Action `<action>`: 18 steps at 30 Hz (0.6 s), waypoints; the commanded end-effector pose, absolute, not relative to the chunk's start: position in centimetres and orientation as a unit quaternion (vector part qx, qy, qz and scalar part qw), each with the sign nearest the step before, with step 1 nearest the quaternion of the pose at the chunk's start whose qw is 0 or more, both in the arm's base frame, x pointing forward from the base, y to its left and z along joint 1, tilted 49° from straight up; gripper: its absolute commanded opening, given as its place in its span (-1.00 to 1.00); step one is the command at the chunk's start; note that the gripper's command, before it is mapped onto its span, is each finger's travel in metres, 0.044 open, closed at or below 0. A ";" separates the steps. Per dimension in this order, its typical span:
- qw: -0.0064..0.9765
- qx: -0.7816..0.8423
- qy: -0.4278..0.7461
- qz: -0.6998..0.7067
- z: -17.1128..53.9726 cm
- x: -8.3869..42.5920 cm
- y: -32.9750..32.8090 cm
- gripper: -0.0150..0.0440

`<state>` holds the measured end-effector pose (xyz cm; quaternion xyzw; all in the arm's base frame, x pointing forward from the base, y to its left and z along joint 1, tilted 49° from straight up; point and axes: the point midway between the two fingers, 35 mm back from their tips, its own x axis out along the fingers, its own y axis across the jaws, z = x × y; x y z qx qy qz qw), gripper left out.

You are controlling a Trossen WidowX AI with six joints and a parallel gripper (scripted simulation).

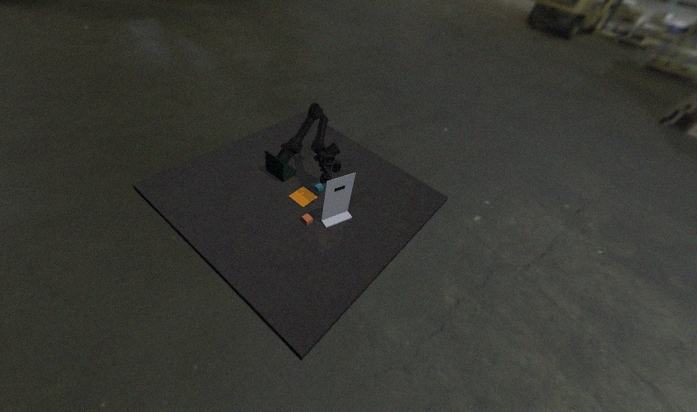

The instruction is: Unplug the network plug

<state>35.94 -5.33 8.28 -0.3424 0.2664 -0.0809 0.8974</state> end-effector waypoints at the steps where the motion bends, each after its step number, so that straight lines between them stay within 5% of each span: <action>1: 0.899 -0.344 0.260 -0.083 8.6 36.7 -5.5 0.04; 18: 0.899 -0.344 0.260 -0.083 8.2 38.9 -5.8 0.04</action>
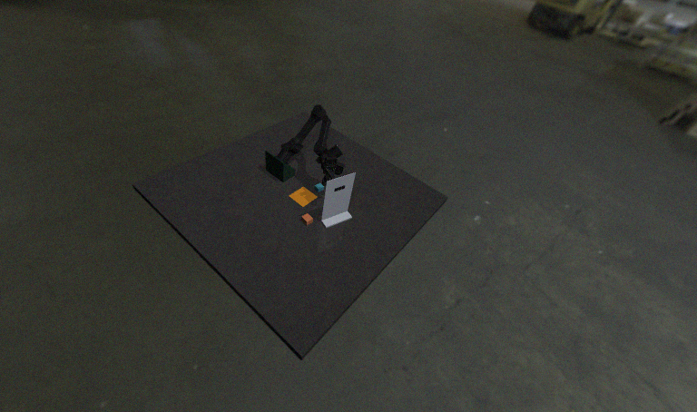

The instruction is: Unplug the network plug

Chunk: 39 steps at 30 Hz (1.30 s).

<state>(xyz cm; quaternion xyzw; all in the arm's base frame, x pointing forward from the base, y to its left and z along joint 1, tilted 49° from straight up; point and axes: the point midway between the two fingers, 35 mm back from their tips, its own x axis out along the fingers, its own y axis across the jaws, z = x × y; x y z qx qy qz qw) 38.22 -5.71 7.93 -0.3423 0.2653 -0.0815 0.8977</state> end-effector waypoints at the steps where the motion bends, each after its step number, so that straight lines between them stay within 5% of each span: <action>1: 0.899 -0.344 0.260 -0.083 8.2 39.1 -5.9 0.04; 31: 0.899 -0.344 0.259 -0.083 7.3 42.1 -6.4 0.04; 39: 0.899 -0.344 0.259 -0.083 7.3 42.1 -6.4 -0.14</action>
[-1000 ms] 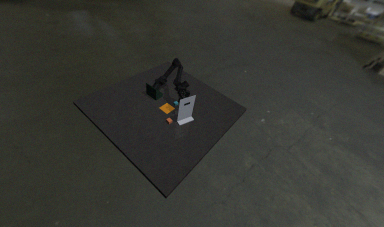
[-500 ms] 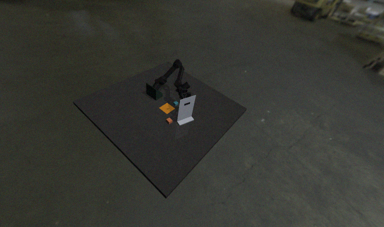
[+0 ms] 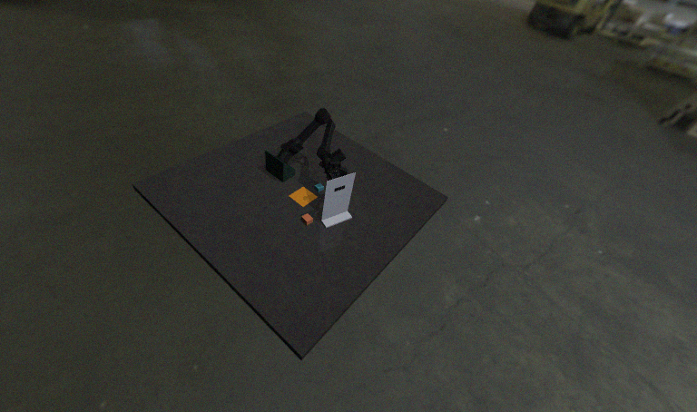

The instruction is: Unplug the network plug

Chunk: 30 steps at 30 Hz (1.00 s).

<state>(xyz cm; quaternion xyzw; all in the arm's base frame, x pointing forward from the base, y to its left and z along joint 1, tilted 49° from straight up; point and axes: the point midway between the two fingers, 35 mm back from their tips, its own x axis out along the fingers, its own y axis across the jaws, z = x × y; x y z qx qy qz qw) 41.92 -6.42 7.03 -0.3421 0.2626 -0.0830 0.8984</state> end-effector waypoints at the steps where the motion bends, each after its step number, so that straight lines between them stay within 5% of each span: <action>1: 0.899 -0.344 0.259 -0.083 7.3 42.1 -6.4 -0.17; 15: 0.899 -0.344 0.259 -0.083 7.3 42.1 -6.4 -0.48; 30: 0.899 -0.344 0.259 -0.083 7.4 41.5 -6.4 -0.49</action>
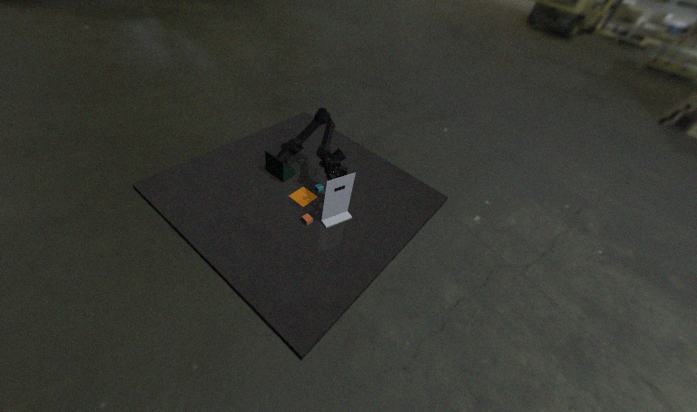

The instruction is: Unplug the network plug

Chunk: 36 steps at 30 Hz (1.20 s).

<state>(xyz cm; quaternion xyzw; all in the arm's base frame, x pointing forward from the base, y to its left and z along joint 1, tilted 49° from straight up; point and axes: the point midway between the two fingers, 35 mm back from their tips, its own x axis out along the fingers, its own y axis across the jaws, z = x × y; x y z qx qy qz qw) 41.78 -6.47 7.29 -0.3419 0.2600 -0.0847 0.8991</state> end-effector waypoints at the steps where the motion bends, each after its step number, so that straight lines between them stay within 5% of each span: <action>1: 0.899 -0.344 0.259 -0.083 7.4 41.4 -6.4 -0.49; 36: 0.899 -0.344 0.259 -0.083 7.9 39.7 -5.9 -0.49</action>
